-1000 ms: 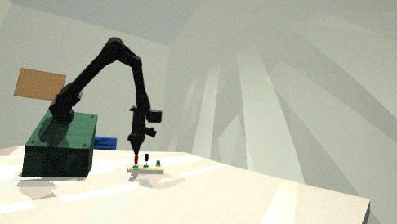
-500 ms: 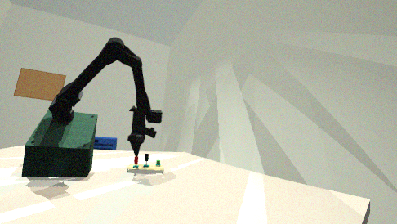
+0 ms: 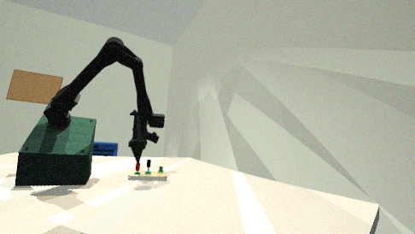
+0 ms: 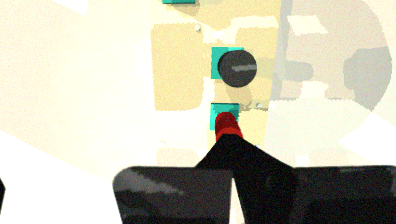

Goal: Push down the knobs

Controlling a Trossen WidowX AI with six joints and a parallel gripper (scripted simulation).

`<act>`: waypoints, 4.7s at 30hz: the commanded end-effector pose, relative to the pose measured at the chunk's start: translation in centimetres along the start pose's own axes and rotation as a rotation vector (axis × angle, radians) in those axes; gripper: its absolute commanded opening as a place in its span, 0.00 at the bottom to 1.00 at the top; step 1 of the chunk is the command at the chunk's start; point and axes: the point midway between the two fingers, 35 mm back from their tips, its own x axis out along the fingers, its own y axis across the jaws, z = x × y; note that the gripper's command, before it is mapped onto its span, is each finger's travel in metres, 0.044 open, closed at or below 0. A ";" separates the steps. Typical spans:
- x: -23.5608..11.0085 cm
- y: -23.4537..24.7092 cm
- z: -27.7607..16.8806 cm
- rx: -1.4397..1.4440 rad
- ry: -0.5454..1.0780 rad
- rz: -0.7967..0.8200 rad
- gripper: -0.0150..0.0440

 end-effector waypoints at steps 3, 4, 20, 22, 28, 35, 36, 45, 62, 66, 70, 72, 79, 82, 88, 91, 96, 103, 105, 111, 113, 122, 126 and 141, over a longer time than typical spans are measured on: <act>1.2 -0.2 0.1 0.022 0.014 -0.003 0.25; 1.2 -0.2 0.1 0.022 0.014 -0.003 0.25; 1.3 -0.2 0.1 0.022 0.014 -0.003 0.25; 1.3 -0.2 0.1 0.022 0.014 -0.003 0.25; 1.3 -0.2 0.1 0.022 0.014 -0.003 0.25; 1.4 -0.2 0.1 0.022 0.014 -0.003 0.25; 1.4 -0.2 0.1 0.022 0.014 -0.003 0.25; 1.4 -0.2 0.1 0.022 0.014 -0.003 0.25; 1.5 -0.2 0.1 0.022 0.014 -0.003 0.25; 1.5 -0.2 0.1 0.022 0.014 -0.003 0.25; 1.5 -0.2 0.1 0.022 0.014 -0.003 0.25; 1.5 -0.2 0.1 0.022 0.014 -0.003 0.25; 1.6 -0.2 0.1 0.022 0.014 -0.003 0.25; 1.6 -0.2 0.1 0.022 0.014 -0.003 0.25; 1.1 -0.2 0.1 0.022 0.014 -0.002 0.25; 0.6 -0.2 0.1 0.022 0.014 -0.002 0.25; -0.2 -0.2 0.2 0.022 0.014 -0.002 0.25; -1.3 -0.2 0.2 0.022 0.014 -0.001 0.25; -1.6 -0.2 0.2 0.022 0.014 -0.001 0.25; -1.1 -0.2 -0.1 0.012 0.020 -0.008 0.43; -1.1 -0.2 -0.1 0.012 0.020 -0.008 0.52; -5.6 -0.2 4.4 0.023 0.013 0.000 0.30; -6.3 -0.3 4.8 0.024 0.012 0.001 0.25; -4.2 -0.3 4.8 0.024 0.012 0.000 0.25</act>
